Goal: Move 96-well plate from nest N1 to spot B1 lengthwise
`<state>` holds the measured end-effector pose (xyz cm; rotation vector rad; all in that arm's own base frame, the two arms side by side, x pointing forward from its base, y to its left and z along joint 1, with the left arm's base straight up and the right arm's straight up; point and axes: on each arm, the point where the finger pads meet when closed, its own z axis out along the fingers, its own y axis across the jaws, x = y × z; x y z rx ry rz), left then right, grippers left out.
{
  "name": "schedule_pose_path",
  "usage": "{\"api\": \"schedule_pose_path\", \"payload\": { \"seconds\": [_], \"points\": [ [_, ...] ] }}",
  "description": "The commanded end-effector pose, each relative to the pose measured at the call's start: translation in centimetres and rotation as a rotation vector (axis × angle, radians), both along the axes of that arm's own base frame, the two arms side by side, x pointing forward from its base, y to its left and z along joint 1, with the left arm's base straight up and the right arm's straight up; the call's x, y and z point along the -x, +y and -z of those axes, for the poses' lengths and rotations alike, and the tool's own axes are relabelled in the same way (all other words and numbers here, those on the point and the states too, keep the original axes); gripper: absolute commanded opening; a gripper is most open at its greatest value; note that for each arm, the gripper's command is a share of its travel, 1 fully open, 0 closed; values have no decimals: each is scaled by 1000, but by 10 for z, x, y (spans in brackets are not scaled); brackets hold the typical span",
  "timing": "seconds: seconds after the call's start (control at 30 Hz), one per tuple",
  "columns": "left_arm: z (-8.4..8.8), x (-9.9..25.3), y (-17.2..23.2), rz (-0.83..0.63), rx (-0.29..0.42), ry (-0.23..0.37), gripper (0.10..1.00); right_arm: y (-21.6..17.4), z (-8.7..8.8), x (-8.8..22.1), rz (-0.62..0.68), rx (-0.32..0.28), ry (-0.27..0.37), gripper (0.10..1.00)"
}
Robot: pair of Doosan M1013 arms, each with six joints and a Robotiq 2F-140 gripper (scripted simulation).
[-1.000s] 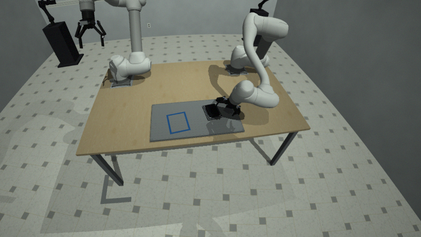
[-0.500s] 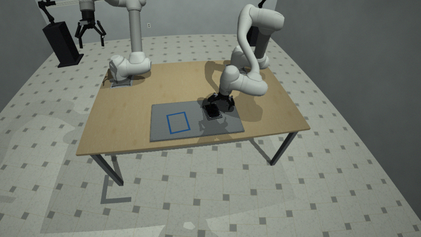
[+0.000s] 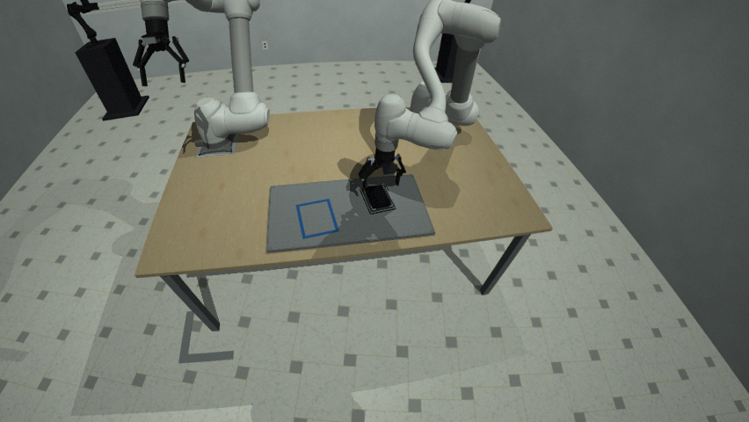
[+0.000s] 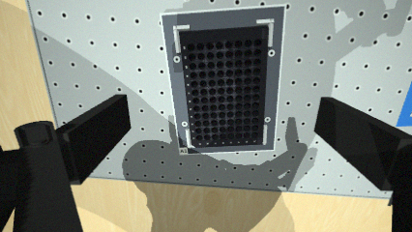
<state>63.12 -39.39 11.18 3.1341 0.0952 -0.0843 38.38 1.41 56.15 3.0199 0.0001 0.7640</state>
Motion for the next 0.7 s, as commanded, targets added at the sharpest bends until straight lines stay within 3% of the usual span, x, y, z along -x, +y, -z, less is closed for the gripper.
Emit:
{"api": "schedule_pose_path", "payload": {
  "seconds": [0.0, 0.37, 0.67],
  "points": [
    [-3, 6, -7, -67, -8, -50, 1000, 0, 0, 0, 0, 0, -1, 1000],
    [-4, 6, -8, -74, -8, -54, 1000, 0, 0, 0, 0, 0, -1, 1000],
    [11, 6, -8, -74, -8, -54, 1000, 0, 0, 0, 0, 0, -1, 1000]
  ]
}}
